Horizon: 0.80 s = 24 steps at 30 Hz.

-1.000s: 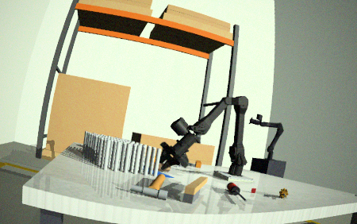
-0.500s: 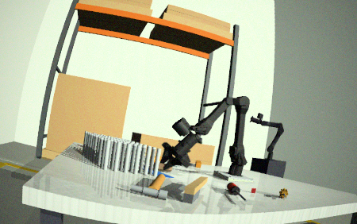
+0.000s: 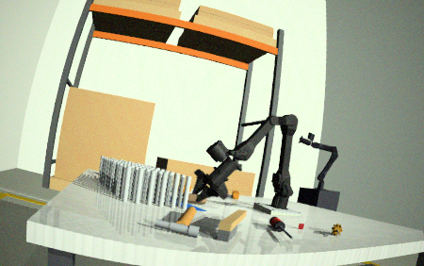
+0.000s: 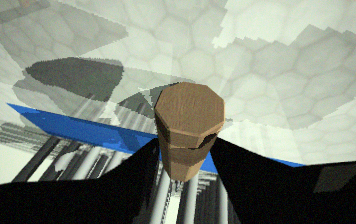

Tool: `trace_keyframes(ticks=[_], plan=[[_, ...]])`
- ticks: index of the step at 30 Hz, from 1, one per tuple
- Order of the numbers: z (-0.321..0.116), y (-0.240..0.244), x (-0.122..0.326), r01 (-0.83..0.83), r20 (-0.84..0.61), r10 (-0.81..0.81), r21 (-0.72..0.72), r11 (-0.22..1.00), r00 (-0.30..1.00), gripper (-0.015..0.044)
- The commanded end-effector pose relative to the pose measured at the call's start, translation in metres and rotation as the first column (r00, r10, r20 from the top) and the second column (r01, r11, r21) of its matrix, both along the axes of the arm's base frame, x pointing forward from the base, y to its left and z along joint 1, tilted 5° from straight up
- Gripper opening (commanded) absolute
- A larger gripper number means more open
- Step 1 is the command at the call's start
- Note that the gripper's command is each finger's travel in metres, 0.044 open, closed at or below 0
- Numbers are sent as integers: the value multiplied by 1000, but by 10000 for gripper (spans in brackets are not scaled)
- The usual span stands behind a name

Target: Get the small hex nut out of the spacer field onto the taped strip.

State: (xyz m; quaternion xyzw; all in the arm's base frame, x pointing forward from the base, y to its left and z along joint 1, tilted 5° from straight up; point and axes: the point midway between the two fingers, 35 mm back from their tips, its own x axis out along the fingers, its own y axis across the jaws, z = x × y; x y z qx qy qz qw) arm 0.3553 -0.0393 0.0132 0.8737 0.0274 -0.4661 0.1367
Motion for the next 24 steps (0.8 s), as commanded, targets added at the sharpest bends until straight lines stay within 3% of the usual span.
trace_keyframes(ticks=[1,24], plan=[[1,0,-3,-6,3,6,-2,1000,1000,0],[1,-3,-17,-6,2,6,-2,1000,1000,0]])
